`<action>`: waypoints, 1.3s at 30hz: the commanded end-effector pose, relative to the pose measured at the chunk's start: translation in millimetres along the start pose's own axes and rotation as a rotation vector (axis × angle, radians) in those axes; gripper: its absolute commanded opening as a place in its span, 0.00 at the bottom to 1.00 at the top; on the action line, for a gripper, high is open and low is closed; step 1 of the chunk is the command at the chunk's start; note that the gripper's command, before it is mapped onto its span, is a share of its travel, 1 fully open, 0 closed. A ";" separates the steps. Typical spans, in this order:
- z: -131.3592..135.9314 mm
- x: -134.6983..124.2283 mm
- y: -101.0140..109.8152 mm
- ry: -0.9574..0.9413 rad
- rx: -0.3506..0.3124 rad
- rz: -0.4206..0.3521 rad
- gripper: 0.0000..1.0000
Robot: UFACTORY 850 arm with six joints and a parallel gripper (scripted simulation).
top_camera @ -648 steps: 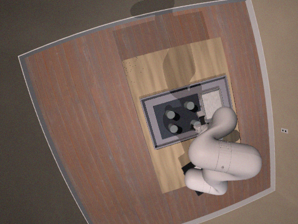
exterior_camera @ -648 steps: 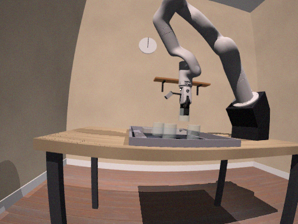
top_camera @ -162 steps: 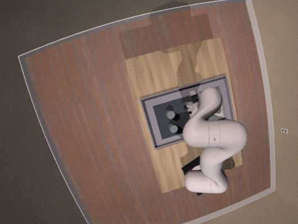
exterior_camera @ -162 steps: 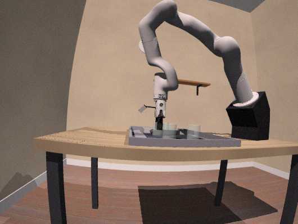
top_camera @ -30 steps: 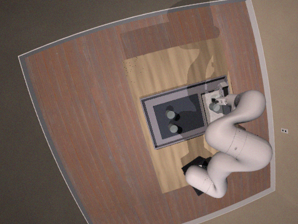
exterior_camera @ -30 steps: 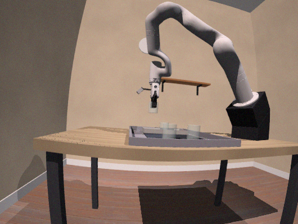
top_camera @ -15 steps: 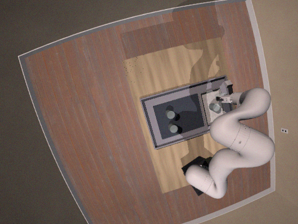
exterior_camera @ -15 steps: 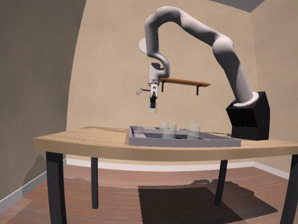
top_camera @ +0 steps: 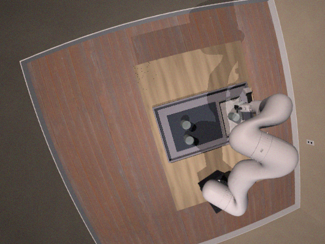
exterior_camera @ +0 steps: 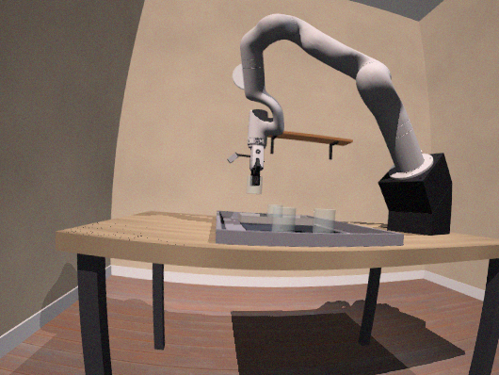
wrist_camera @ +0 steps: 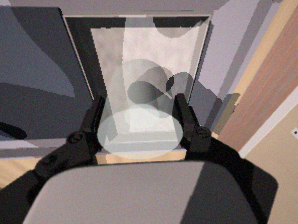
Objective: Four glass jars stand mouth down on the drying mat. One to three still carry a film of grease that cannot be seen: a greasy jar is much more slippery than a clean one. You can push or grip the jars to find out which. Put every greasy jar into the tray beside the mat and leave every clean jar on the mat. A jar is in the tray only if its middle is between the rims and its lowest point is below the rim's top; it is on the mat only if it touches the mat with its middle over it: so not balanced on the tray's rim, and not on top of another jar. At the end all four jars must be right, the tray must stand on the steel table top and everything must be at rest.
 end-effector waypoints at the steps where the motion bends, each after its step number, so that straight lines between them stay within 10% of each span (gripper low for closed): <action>1: 0.5 0.8 -8.7 0.001 -0.001 0.002 0.00; 39: 0.6 0.9 -85.1 0.001 -0.001 0.002 0.00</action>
Point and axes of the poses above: the point where the finger pads meet when closed, its own y axis back along the fingers, its own z axis across the jaws, x = y × z, the point moved 7 cm from there along y, back along the fingers, and after that the axes turned 3 degrees about -y, right-handed, at the moved point
